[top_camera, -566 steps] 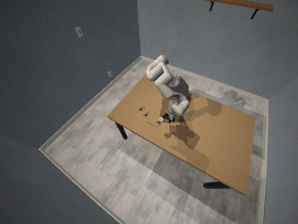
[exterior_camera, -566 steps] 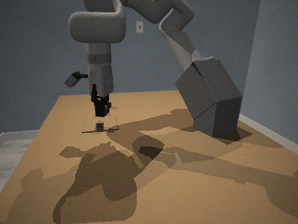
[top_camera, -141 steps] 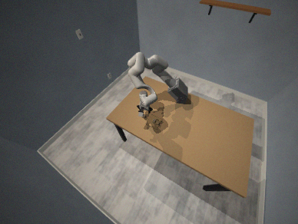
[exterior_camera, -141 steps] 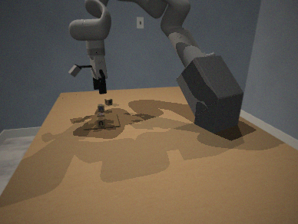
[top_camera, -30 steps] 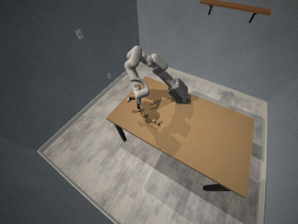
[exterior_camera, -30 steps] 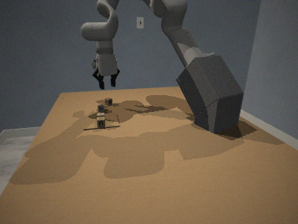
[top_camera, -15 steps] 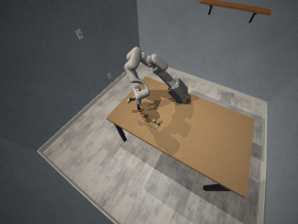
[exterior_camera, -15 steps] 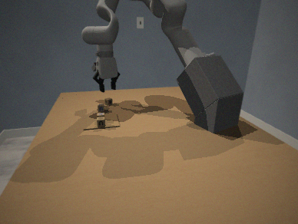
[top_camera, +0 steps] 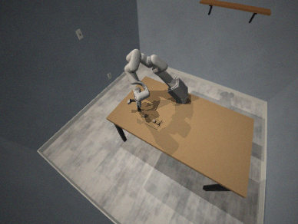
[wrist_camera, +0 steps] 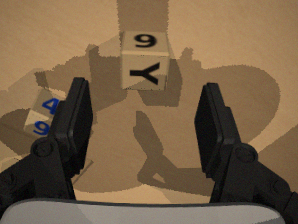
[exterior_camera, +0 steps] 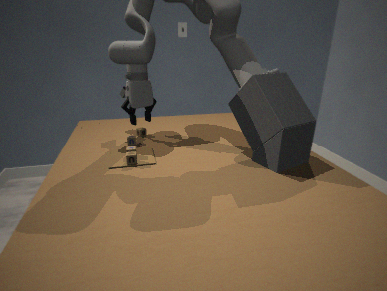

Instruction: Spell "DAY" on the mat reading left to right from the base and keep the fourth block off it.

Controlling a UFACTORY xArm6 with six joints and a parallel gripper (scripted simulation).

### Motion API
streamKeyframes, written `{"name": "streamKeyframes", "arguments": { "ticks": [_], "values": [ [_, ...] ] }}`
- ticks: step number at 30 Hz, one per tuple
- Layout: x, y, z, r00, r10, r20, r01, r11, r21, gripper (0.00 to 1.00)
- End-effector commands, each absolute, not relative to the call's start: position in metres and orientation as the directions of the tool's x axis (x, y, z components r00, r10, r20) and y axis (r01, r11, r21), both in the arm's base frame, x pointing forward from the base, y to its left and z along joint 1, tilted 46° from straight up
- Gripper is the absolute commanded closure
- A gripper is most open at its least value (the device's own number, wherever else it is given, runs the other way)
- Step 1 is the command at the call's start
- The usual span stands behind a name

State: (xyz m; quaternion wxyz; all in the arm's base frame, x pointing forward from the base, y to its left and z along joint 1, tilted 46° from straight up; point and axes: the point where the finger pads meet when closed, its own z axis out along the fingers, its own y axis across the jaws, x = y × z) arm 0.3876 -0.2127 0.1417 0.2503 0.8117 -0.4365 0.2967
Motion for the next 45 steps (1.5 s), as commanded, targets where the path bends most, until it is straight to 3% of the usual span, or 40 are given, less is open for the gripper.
{"name": "streamKeyframes", "arguments": {
  "ticks": [1, 45],
  "values": [
    [0.3902, -0.2172, 0.1375, 0.442, -0.559, 0.702, -0.857, -0.494, 0.146, 0.31],
    [0.3920, -0.2218, 0.1326, 0.442, -0.559, 0.702, -0.857, -0.494, 0.146, 0.31]
  ]
}}
